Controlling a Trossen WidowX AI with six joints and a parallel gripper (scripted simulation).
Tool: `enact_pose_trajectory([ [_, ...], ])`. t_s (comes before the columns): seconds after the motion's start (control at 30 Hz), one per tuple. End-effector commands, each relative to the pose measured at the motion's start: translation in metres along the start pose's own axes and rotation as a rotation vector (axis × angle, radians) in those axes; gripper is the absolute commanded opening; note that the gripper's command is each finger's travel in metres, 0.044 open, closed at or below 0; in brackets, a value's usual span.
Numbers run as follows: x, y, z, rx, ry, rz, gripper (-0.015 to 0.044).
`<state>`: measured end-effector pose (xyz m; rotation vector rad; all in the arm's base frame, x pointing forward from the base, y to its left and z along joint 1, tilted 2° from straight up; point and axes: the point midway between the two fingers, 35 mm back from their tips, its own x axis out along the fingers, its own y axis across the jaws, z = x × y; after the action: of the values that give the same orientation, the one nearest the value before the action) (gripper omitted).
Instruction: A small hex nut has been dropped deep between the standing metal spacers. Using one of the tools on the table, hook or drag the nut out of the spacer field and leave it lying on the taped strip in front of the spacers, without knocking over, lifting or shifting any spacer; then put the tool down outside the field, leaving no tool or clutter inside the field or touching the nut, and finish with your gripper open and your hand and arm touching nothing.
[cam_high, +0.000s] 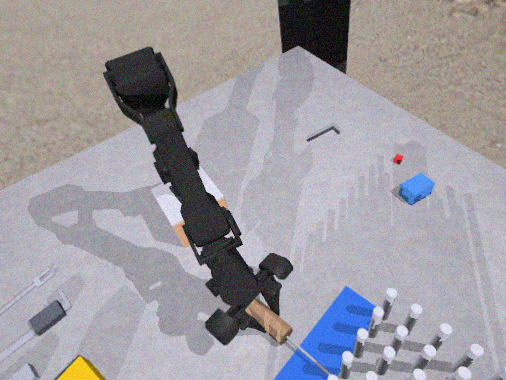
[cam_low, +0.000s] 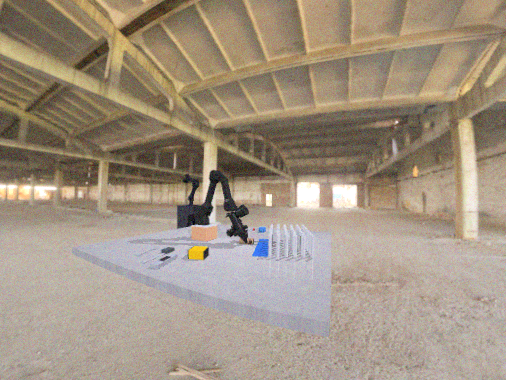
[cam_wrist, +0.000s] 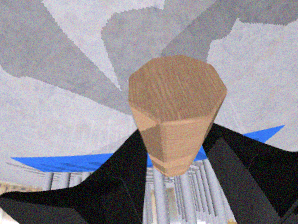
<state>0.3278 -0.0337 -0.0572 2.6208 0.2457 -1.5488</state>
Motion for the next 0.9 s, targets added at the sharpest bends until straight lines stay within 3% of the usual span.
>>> enact_pose_trajectory([
  [0.0, -0.003, -0.001, 0.004, -0.003, 0.0, -0.004, 0.0],
  [0.87, -0.011, -0.001, 0.019, -0.003, -0.002, -0.004, 0.0],
])
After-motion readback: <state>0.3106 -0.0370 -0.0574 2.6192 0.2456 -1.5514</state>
